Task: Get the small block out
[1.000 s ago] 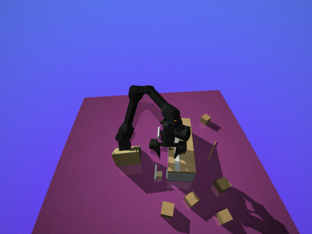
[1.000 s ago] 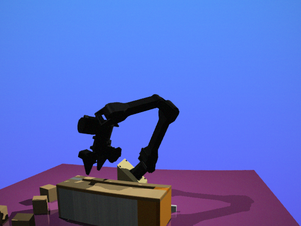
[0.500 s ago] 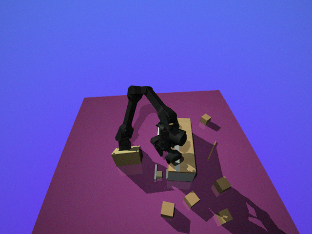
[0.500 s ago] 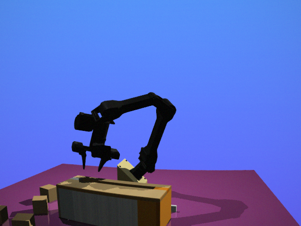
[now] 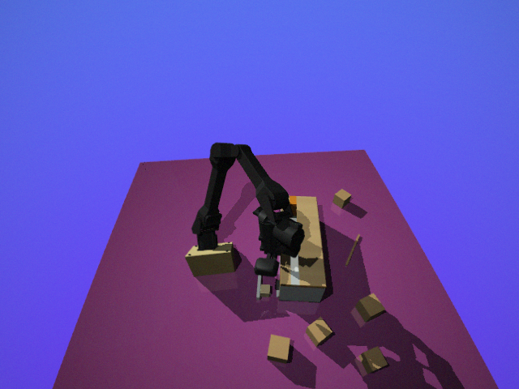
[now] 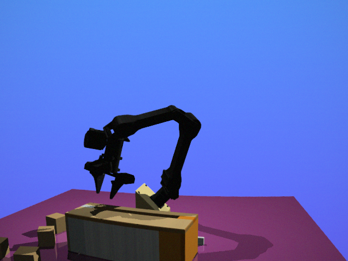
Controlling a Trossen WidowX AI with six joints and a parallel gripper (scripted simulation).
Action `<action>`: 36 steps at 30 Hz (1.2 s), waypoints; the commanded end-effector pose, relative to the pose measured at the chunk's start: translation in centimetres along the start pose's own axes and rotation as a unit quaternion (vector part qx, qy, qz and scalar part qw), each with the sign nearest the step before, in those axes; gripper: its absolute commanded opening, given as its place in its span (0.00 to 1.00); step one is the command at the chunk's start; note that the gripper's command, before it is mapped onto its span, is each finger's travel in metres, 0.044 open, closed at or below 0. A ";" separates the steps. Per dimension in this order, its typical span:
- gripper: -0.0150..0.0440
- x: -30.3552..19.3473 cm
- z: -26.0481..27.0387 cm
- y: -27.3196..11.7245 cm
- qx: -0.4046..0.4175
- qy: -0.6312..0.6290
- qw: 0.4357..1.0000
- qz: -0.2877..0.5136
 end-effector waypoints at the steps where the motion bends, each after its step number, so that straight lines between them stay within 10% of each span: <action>1: 0.74 -0.8 -2.1 0.2 0.063 0.449 0.891 -0.001; 16: 0.74 -1.3 -3.6 0.1 0.110 0.770 0.627 0.039; 36: 0.74 -2.0 -5.3 -0.1 0.125 0.975 0.123 0.135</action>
Point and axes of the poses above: the point midway between the two fingers, 35 mm back from their tips, its own y axis out along the fingers, its own z axis across the jaws, x = y × z, the point moved 6 cm from there along -y, back along the fingers, and after that the axes turned 15 degrees about y, right-handed, at the moved point
